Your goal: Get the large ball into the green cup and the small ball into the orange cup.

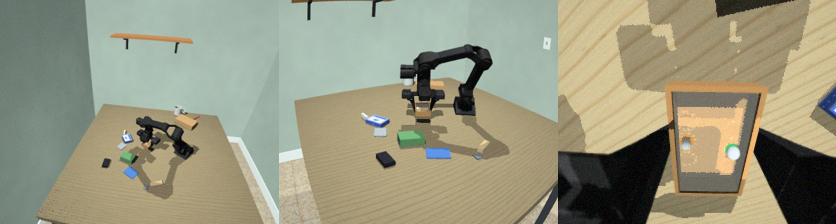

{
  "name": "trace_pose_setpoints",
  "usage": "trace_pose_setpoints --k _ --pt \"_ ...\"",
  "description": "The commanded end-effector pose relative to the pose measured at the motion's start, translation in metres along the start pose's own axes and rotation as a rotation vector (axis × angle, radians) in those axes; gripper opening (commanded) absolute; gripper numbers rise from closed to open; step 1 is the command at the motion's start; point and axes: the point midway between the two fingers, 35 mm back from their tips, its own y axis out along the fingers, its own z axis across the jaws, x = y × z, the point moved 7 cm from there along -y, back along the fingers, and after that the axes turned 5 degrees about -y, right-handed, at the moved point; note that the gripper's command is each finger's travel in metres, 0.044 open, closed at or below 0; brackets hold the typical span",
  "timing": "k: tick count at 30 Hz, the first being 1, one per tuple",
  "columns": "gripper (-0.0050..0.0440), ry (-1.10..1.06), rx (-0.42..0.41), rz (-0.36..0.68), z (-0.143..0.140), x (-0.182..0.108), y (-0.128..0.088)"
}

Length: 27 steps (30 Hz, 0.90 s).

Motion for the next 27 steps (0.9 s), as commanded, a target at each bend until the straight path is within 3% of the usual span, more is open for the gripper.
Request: trace_pose_setpoints --k 1,27 --pt "0.0000 0.000 -0.014 -0.005 0.0005 -0.0006 -0.0009" --pt "0.0000 0.000 -0.026 -0.012 0.0016 -0.0013 -0.0010"
